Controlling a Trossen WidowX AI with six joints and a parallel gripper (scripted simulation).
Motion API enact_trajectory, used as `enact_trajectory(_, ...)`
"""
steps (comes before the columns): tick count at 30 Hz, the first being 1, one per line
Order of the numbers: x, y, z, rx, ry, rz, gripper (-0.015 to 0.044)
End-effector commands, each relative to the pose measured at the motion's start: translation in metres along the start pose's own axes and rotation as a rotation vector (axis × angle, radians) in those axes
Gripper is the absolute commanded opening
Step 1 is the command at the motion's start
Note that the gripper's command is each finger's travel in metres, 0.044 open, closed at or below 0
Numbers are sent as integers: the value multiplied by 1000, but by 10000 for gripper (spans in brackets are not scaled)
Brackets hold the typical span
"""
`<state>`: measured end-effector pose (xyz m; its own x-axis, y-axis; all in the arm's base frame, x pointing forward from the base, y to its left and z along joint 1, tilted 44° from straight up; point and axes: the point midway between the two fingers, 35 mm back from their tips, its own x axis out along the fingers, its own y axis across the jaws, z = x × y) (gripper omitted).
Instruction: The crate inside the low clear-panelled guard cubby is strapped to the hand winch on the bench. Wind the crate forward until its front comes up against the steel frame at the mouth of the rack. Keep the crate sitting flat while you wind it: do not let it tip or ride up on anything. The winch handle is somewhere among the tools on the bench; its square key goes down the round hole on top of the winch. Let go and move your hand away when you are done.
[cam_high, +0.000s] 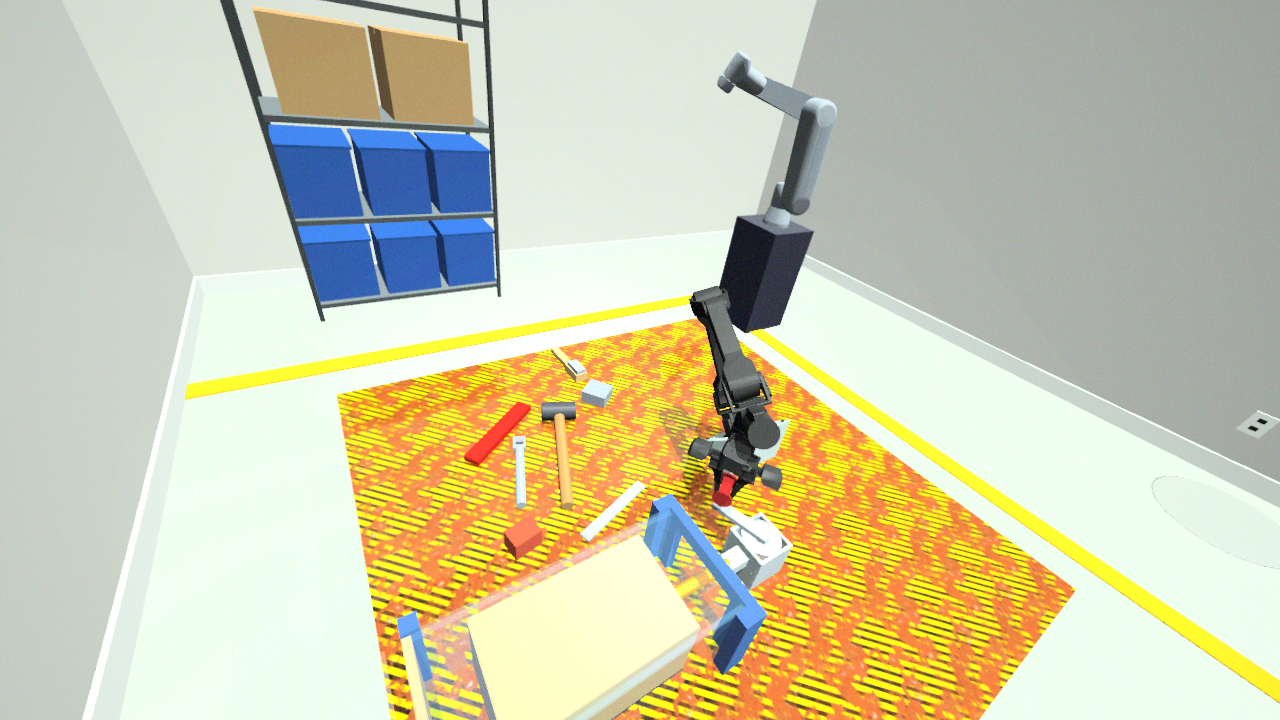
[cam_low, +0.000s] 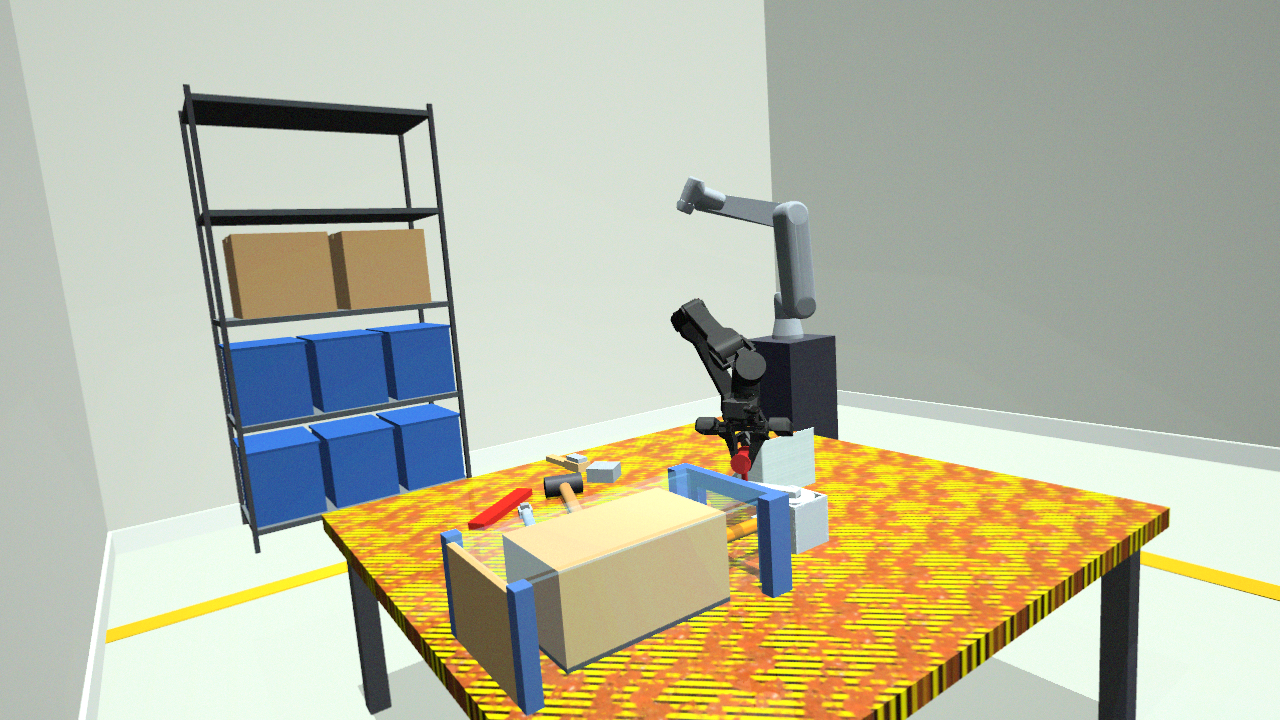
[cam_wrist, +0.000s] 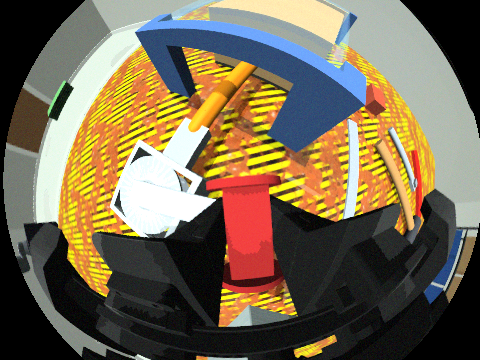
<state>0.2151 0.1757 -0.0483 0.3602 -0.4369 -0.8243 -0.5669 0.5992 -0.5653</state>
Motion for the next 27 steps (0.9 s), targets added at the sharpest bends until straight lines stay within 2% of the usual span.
enact_trajectory(1,7,-3,9,10,-4,-6,0)
enact_trajectory(27,21,-2,41,11,-6,-6,0)
